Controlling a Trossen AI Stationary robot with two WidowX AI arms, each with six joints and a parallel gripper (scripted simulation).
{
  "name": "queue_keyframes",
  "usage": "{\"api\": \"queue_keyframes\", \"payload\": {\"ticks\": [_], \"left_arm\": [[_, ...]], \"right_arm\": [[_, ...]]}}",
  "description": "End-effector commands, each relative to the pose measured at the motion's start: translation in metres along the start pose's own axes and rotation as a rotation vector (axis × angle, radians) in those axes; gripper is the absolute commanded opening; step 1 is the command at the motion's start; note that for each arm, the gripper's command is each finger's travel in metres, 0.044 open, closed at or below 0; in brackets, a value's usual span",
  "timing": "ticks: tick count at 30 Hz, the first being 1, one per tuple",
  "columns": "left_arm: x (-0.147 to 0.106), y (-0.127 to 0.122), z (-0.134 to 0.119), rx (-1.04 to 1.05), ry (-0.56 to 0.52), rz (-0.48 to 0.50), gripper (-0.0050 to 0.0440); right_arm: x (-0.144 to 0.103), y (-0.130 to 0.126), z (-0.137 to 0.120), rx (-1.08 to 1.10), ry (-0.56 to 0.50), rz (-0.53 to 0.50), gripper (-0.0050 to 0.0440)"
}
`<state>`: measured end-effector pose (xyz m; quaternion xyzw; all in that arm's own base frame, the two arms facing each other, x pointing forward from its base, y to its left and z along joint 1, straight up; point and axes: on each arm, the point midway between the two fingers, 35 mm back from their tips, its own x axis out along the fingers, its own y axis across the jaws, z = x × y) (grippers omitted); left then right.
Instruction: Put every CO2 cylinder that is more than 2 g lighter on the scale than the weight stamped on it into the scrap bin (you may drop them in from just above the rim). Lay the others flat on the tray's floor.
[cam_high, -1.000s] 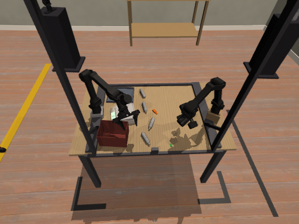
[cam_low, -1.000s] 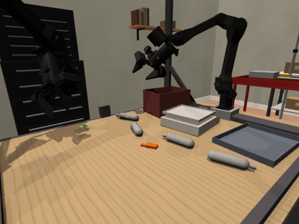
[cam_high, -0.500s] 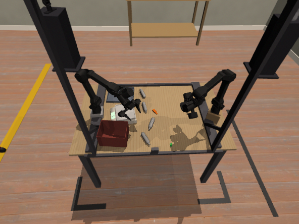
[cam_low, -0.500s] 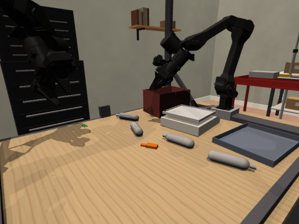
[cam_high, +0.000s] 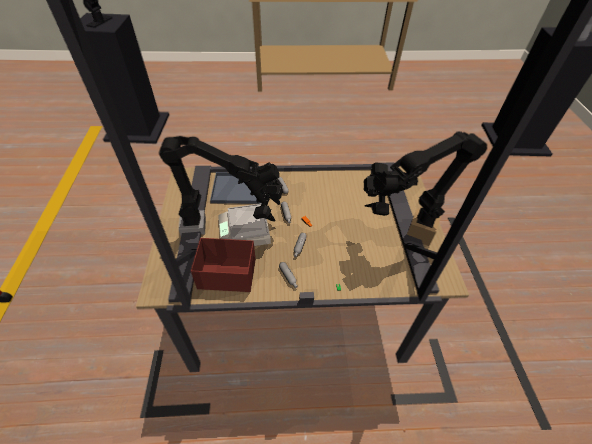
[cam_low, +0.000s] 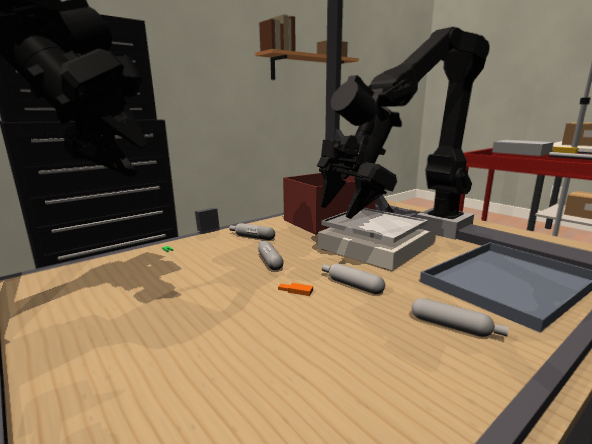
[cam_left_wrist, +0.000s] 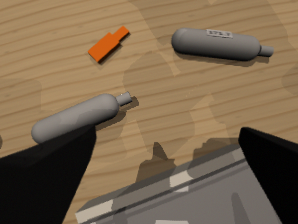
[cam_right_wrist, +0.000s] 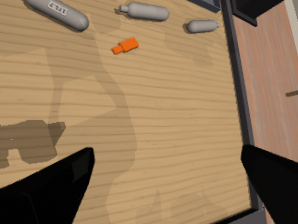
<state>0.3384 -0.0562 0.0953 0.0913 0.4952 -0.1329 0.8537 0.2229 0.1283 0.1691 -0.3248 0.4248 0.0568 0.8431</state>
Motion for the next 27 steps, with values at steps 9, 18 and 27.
{"api": "queue_keyframes", "payload": {"ticks": [9, 18, 27], "left_arm": [[0.019, 0.072, 0.004, -0.317, 0.124, 0.131, 0.0440], [0.024, 0.084, 0.002, -0.374, 0.150, 0.152, 0.0440], [0.023, 0.084, 0.003, -0.371, 0.148, 0.152, 0.0440]], "right_arm": [[-0.017, -0.073, 0.016, 0.229, -0.324, -0.036, 0.0440], [-0.023, -0.126, 0.027, 0.401, -0.553, -0.074, 0.0440], [-0.027, -0.176, 0.041, 0.574, -0.778, -0.107, 0.0440]]}}
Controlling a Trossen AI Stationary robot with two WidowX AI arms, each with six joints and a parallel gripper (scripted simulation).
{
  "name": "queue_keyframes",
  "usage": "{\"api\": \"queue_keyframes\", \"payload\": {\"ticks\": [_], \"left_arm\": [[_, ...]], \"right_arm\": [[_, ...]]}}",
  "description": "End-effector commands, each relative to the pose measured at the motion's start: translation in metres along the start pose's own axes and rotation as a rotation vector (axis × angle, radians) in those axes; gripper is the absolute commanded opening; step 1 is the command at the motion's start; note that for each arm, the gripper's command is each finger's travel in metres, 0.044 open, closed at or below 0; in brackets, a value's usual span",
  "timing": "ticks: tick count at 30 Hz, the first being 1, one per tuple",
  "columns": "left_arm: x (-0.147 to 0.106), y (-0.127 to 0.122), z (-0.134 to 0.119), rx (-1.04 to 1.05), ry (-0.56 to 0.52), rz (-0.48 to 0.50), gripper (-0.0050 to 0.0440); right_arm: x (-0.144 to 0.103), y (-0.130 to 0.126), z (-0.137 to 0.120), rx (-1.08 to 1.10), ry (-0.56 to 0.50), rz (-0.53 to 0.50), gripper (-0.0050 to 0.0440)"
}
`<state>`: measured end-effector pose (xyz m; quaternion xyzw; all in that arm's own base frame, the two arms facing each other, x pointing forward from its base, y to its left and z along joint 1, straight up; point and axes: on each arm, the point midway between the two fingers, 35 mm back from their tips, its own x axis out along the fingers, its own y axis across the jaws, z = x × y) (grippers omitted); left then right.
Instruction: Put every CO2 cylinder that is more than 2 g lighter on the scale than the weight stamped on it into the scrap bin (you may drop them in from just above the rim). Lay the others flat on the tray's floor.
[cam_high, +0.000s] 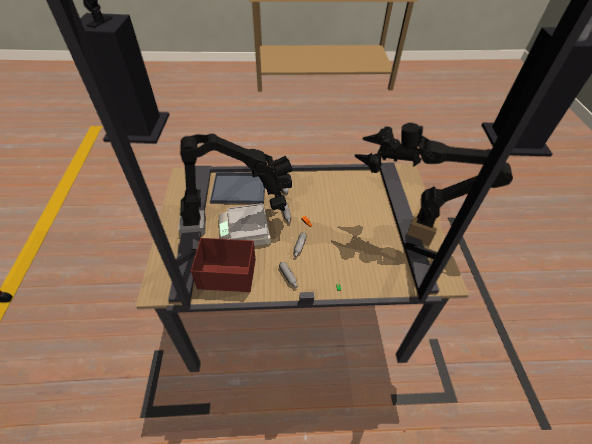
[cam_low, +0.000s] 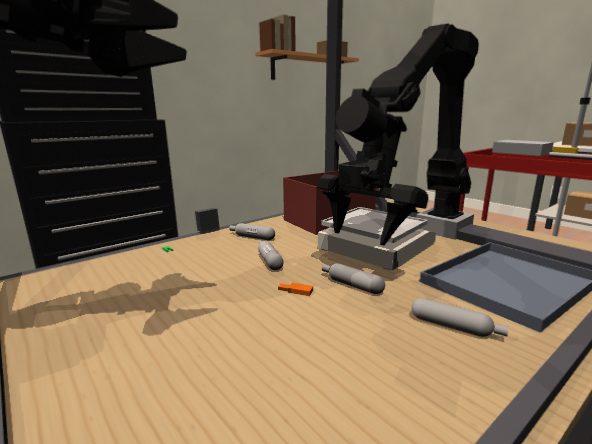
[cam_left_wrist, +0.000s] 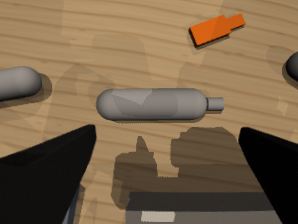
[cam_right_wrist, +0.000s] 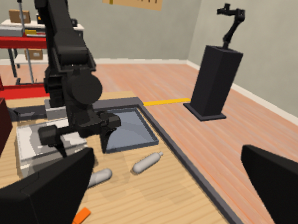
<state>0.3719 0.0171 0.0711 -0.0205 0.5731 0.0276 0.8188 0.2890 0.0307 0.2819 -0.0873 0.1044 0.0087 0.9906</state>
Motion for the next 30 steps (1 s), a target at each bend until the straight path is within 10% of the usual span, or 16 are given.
{"api": "queue_keyframes", "payload": {"ticks": [1, 20, 30], "left_arm": [[-0.005, 0.002, 0.009, -0.006, -0.022, 0.007, 0.0440], [-0.006, 0.001, 0.006, -0.003, -0.022, 0.002, 0.0440], [0.001, -0.003, 0.012, 0.216, 0.028, -0.004, 0.0255]], "right_arm": [[0.008, -0.017, 0.017, 0.080, -0.116, 0.000, 0.0440], [0.017, -0.039, 0.043, 0.178, -0.268, -0.022, 0.0440], [0.034, -0.004, 0.020, 0.149, -0.097, 0.093, 0.0440]]}}
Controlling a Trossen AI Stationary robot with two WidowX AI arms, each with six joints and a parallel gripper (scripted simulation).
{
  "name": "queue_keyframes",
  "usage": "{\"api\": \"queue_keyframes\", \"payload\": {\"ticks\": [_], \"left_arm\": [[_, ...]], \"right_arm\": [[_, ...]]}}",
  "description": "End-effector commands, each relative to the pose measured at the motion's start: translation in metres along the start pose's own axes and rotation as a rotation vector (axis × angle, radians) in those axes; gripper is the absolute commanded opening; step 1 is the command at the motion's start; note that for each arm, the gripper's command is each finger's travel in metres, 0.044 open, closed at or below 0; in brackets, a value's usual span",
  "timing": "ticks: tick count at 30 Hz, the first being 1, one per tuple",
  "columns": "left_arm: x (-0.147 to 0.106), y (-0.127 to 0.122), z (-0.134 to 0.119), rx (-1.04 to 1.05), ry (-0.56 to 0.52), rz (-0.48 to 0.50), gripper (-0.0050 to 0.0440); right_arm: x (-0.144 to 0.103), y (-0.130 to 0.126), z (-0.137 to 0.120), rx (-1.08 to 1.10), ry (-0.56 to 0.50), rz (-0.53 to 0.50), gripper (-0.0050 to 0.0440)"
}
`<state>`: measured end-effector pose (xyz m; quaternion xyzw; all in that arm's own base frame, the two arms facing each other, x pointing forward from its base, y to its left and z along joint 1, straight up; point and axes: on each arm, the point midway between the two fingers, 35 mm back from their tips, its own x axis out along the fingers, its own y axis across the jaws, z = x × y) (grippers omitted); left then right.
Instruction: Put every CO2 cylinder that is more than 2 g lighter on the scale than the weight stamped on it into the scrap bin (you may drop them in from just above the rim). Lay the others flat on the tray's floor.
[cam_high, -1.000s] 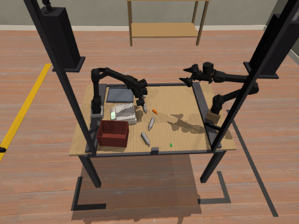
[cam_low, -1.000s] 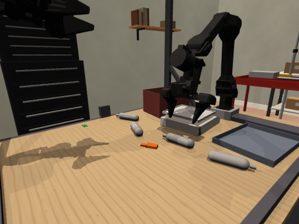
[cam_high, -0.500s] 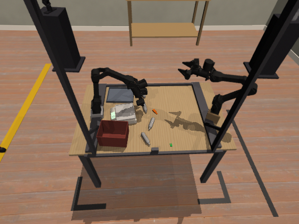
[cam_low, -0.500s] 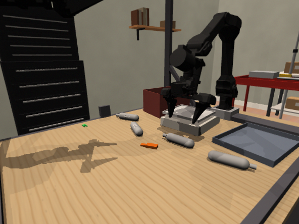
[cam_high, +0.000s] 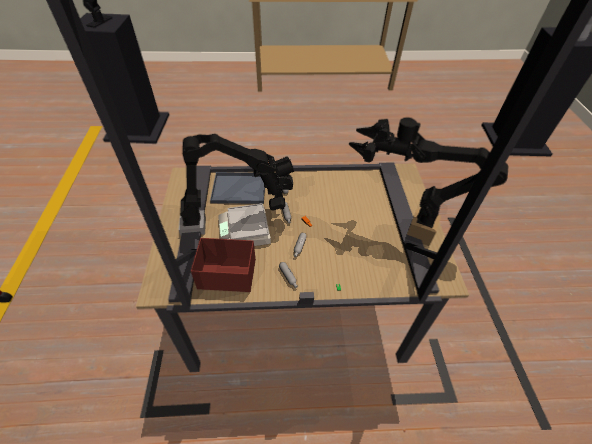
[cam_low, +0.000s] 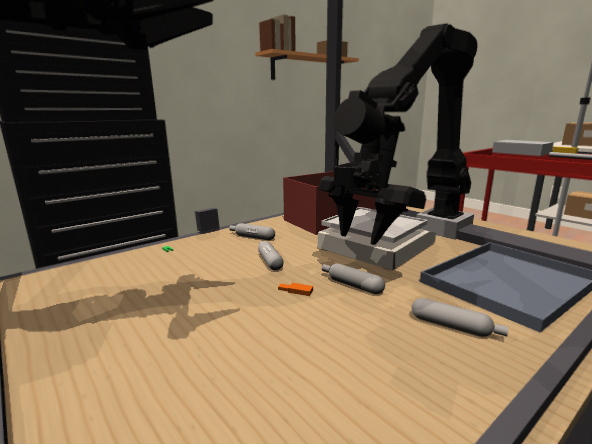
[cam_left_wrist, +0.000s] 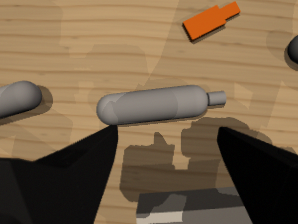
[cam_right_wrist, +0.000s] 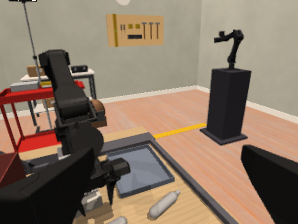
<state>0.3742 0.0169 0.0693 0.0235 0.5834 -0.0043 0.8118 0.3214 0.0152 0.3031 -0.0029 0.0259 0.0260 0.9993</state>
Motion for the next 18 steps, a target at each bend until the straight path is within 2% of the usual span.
{"api": "queue_keyframes", "payload": {"ticks": [1, 5, 10, 13, 18], "left_arm": [[0.000, -0.002, 0.012, 0.172, 0.018, -0.005, 0.0255], [0.006, -0.005, 0.016, 0.420, 0.070, -0.027, 0.0255], [0.013, -0.009, 0.020, 0.692, 0.121, -0.067, 0.0255], [0.015, -0.009, 0.021, 0.746, 0.130, -0.076, 0.0255], [0.023, -0.013, 0.024, 1.046, 0.177, -0.139, 0.0255]], "right_arm": [[0.009, 0.022, -0.017, -0.014, 0.115, 0.072, 0.0440], [0.011, 0.043, -0.046, -0.030, 0.258, 0.141, 0.0440], [0.009, 0.061, -0.070, -0.051, 0.378, 0.200, 0.0440], [0.008, 0.064, -0.074, -0.055, 0.398, 0.209, 0.0440], [0.005, 0.075, -0.088, -0.070, 0.472, 0.244, 0.0440]]}}
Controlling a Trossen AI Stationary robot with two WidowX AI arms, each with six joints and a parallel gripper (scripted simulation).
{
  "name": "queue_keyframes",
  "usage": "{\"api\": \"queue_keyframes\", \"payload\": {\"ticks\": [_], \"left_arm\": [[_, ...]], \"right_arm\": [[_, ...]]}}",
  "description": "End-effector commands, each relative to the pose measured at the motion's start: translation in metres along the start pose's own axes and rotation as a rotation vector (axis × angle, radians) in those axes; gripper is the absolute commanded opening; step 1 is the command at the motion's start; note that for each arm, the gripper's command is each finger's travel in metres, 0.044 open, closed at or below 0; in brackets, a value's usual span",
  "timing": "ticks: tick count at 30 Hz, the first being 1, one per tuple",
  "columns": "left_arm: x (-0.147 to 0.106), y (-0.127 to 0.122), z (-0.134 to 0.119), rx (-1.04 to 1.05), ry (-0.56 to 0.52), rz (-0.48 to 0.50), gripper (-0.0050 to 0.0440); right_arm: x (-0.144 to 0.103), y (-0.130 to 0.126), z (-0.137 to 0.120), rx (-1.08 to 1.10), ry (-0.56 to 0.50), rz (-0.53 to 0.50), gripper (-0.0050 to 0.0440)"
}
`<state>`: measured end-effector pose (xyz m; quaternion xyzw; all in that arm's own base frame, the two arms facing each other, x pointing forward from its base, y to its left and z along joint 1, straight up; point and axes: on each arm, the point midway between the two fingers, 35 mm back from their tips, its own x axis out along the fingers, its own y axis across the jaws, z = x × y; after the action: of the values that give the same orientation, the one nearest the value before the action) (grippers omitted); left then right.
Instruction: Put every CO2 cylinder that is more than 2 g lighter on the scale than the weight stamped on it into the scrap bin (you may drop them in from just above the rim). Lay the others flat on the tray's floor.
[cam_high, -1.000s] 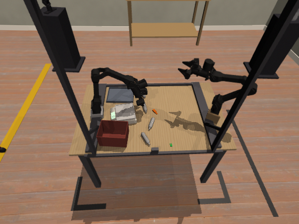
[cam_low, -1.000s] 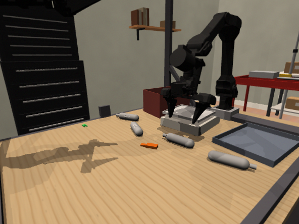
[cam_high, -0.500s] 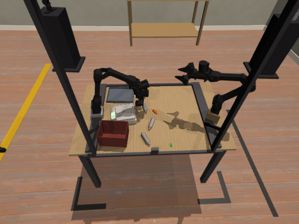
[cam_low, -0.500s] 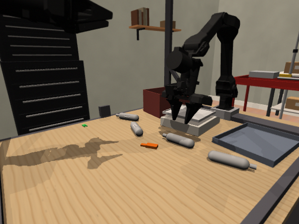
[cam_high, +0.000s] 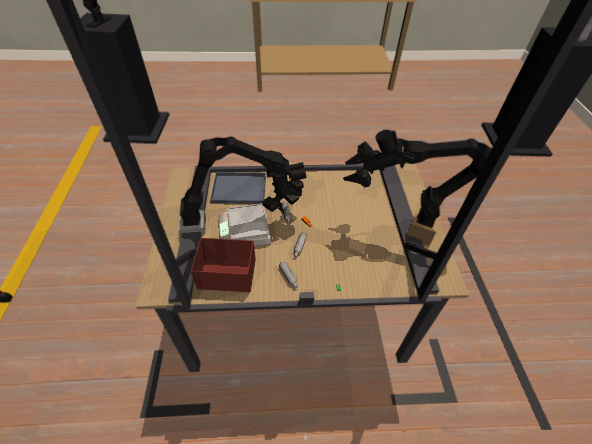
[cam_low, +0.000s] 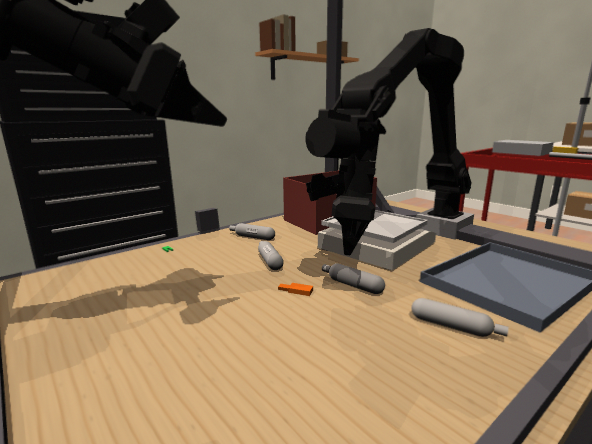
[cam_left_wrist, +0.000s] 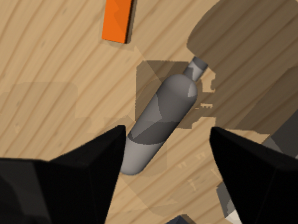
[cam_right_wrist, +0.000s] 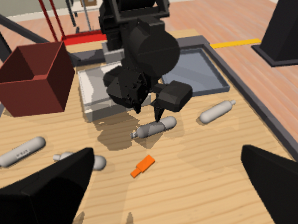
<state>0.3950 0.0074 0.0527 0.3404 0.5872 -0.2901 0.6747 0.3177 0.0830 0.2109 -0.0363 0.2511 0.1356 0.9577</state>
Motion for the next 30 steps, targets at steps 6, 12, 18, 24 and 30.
{"api": "queue_keyframes", "payload": {"ticks": [6, 12, 18, 24, 30], "left_arm": [[0.006, 0.005, 0.012, 0.417, 0.029, -0.088, 0.0255], [0.009, 0.005, 0.014, 0.527, 0.033, -0.114, 0.0255], [0.010, 0.005, 0.014, 0.556, 0.033, -0.121, 0.0255], [0.024, -0.001, 0.010, 0.551, 0.041, -0.138, 0.0255], [0.030, -0.001, 0.010, 0.551, 0.041, -0.138, 0.0255]], "right_arm": [[0.001, 0.007, 0.001, -0.013, 0.024, 0.020, 0.0440], [0.000, 0.007, 0.001, -0.012, 0.023, 0.019, 0.0440], [0.001, 0.006, -0.002, -0.009, 0.027, 0.017, 0.0440], [0.001, 0.006, -0.002, -0.009, 0.027, 0.017, 0.0440], [0.001, 0.006, -0.002, -0.009, 0.027, 0.017, 0.0440]]}}
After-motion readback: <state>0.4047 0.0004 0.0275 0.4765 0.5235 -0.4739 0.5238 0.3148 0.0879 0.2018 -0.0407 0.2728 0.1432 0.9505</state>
